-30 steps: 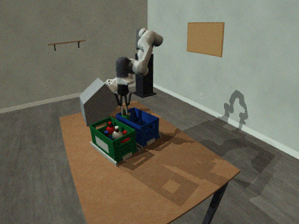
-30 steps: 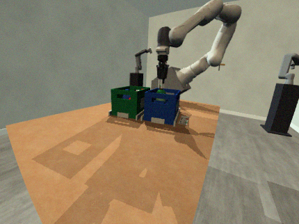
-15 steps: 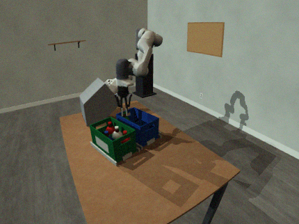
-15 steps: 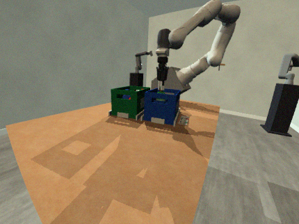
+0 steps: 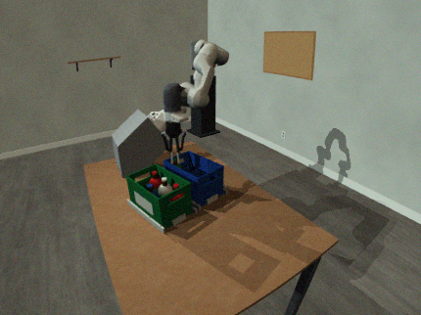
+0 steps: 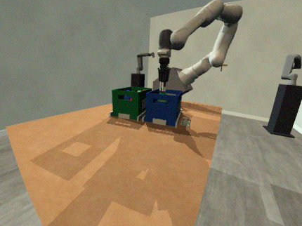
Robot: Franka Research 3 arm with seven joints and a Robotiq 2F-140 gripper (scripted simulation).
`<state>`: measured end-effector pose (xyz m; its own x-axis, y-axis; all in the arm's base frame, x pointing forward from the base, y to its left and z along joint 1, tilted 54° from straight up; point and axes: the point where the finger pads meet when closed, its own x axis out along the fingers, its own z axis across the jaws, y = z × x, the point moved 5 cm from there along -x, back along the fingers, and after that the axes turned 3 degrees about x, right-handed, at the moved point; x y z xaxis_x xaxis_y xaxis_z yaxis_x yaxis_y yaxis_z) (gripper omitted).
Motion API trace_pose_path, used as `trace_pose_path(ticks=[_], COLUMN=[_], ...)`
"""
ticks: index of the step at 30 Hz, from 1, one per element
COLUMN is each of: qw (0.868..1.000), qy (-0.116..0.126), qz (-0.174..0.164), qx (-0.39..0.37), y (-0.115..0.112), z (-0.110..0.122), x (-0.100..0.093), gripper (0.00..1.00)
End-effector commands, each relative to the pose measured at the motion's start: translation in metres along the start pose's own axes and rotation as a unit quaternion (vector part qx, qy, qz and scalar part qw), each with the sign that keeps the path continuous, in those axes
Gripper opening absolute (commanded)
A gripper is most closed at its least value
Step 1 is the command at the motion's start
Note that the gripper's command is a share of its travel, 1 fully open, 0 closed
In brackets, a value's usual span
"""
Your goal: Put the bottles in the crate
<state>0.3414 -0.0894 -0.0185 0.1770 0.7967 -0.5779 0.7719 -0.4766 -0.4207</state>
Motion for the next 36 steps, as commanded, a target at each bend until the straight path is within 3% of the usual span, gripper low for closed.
trace_pose_path(ticks=[1, 36], qw=[1.000, 1.000], qy=[-0.002, -0.002], qz=[0.006, 0.006], qx=[-0.001, -0.001], y=[0.0031, 0.0028], z=[0.0011, 0.0008], x=[-0.0028, 0.0047], gripper=[0.00, 0.00])
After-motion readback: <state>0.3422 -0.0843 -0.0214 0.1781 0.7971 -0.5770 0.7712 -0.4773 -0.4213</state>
